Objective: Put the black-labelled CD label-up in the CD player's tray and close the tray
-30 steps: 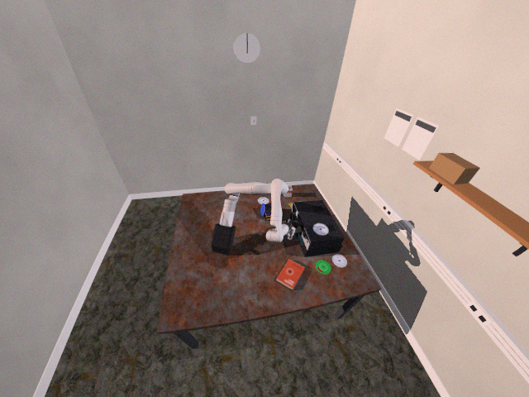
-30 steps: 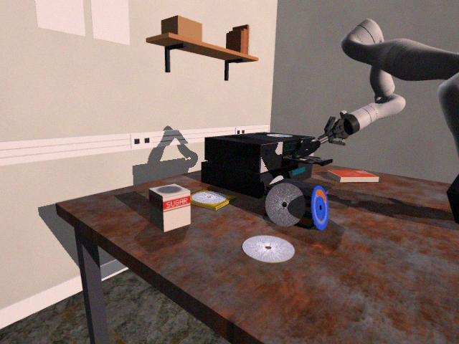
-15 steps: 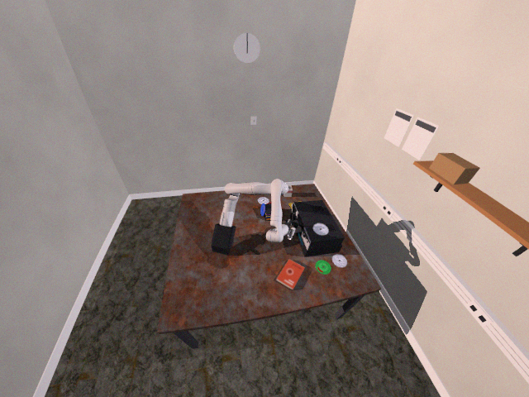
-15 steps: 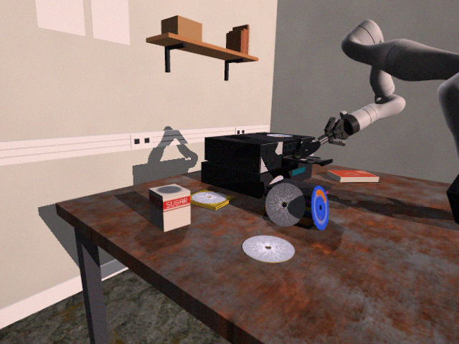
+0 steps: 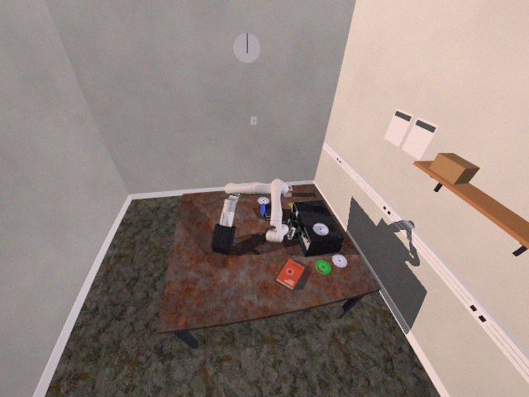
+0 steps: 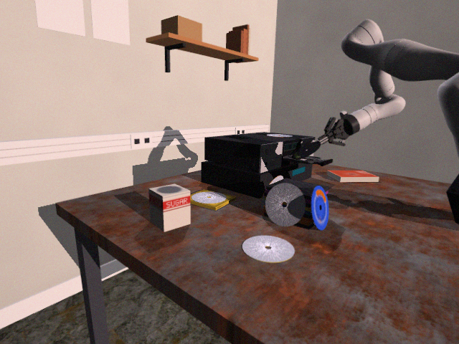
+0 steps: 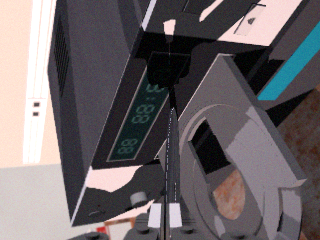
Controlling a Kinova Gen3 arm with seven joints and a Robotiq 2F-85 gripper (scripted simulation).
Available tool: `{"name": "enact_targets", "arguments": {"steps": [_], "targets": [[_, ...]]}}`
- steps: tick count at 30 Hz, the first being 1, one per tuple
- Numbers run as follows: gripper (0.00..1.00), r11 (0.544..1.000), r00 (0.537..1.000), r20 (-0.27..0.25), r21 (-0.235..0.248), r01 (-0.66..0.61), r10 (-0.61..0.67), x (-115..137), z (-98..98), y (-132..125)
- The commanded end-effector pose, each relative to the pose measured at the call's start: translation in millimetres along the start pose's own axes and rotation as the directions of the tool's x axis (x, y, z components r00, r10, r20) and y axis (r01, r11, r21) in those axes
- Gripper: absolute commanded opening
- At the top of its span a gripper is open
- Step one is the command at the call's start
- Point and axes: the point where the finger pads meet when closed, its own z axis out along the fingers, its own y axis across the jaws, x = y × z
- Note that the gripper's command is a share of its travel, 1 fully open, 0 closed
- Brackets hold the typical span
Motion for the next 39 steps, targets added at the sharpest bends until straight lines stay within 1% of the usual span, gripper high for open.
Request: {"name": "enact_targets", "arguments": {"steps": [1,7,8,39], "targets": [[0.11,1.0,1.0,-0.001,0.0,0.002,-0.002,0.3,-0.5,-0.8],[0.11,1.0,1.0,-0.001,0.0,0.002,-0.002,0.3,-0.5,-0.8],[0.24,1.0,1.0,-0.001,0.0,0.002,-0.002,0.3,-0.5,-0.8],[0.24,1.0,1.0,-0.001,0.0,0.002,-0.002,0.3,-0.5,-0.8]]}}
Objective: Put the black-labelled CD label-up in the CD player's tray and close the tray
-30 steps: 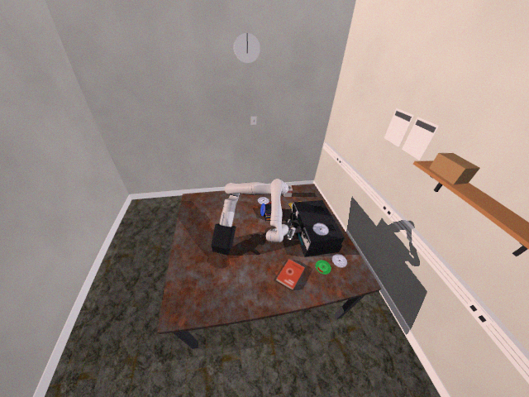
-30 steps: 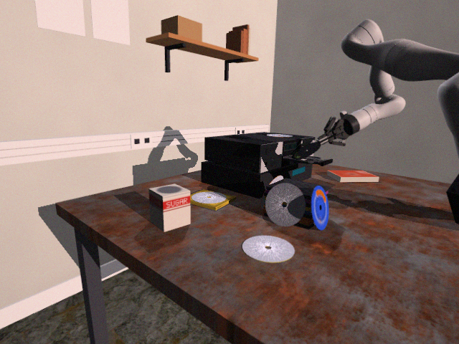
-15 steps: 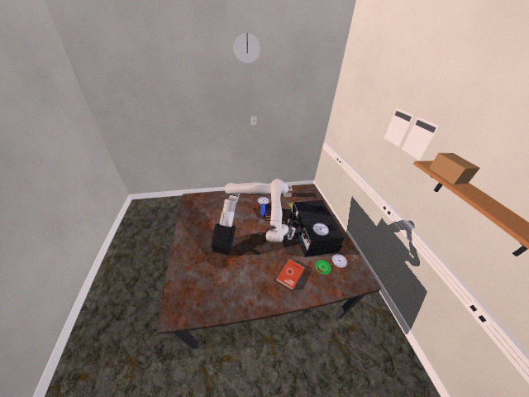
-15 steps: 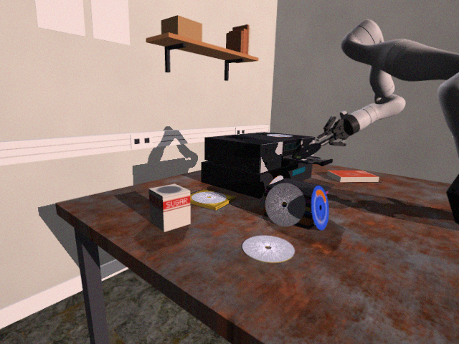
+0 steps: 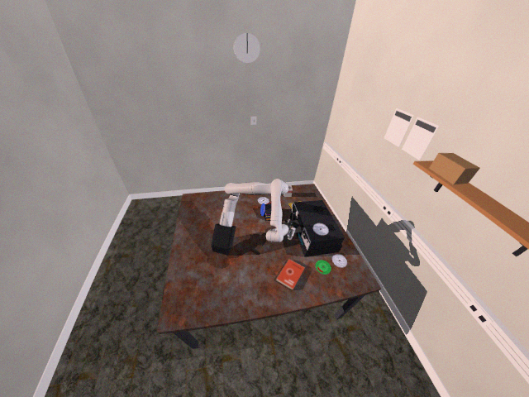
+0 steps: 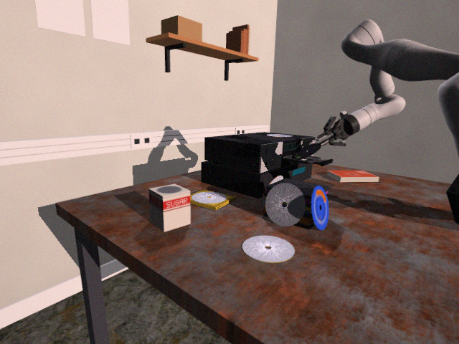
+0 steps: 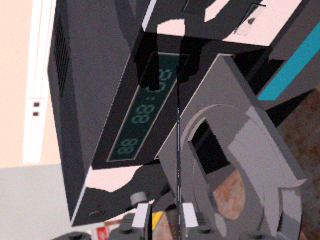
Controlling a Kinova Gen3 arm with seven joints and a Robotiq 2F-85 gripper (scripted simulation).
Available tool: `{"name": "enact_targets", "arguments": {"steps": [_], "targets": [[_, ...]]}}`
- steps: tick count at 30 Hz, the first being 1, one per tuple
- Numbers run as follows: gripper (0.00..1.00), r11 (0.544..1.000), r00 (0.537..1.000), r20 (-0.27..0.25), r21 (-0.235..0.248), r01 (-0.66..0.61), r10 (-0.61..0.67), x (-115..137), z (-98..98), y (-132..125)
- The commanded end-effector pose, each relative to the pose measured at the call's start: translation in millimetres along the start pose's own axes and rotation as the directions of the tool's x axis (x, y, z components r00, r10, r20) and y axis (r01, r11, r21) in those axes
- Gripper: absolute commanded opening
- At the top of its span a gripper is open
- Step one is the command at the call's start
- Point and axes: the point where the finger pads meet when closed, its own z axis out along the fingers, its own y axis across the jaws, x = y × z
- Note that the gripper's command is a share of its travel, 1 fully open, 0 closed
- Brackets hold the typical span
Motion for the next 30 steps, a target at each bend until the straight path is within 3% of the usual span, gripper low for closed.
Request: {"name": "enact_targets", "arguments": {"steps": [1,14,30], "targets": [[0.24,1.0,1.0,-0.001,0.0,0.002,-0.002,0.3,-0.5,-0.9],[0.24,1.0,1.0,-0.001,0.0,0.002,-0.002,0.3,-0.6,3.5],[0.24,1.0,1.0,-0.001,0.0,0.002,-0.002,0.4,2.9,33.9]]}}
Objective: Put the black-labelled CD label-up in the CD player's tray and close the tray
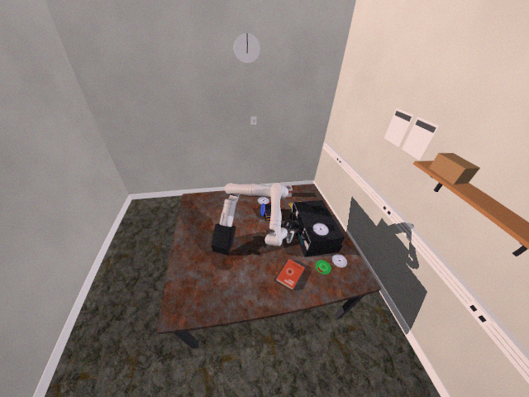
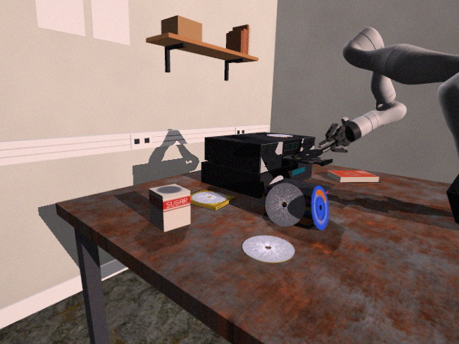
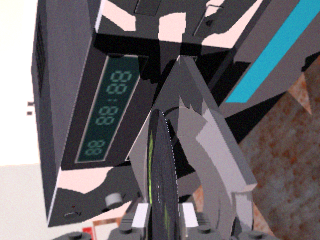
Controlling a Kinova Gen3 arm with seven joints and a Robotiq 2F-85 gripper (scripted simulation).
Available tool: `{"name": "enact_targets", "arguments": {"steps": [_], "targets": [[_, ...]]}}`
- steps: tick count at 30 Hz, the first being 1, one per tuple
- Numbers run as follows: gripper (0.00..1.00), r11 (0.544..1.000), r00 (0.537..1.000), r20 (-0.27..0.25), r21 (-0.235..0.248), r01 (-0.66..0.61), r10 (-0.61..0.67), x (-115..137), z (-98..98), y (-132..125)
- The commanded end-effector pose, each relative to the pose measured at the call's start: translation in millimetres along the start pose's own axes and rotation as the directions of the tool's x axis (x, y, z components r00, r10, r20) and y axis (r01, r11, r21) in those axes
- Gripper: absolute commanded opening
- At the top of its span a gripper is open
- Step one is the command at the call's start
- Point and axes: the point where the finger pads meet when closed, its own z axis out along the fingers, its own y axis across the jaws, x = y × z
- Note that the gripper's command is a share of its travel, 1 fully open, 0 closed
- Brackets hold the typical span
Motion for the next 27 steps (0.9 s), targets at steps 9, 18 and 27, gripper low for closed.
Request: {"name": "enact_targets", "arguments": {"steps": [9,18,27], "targets": [[0.24,1.0,1.0,0.0,0.002,-0.007,0.007,-0.9,5.5,21.4],[0.24,1.0,1.0,0.0,0.002,-0.007,0.007,-0.9,7.9,27.0],[0.24,1.0,1.0,0.0,0.002,-0.007,0.007,-0.9,8.1,27.4]]}}
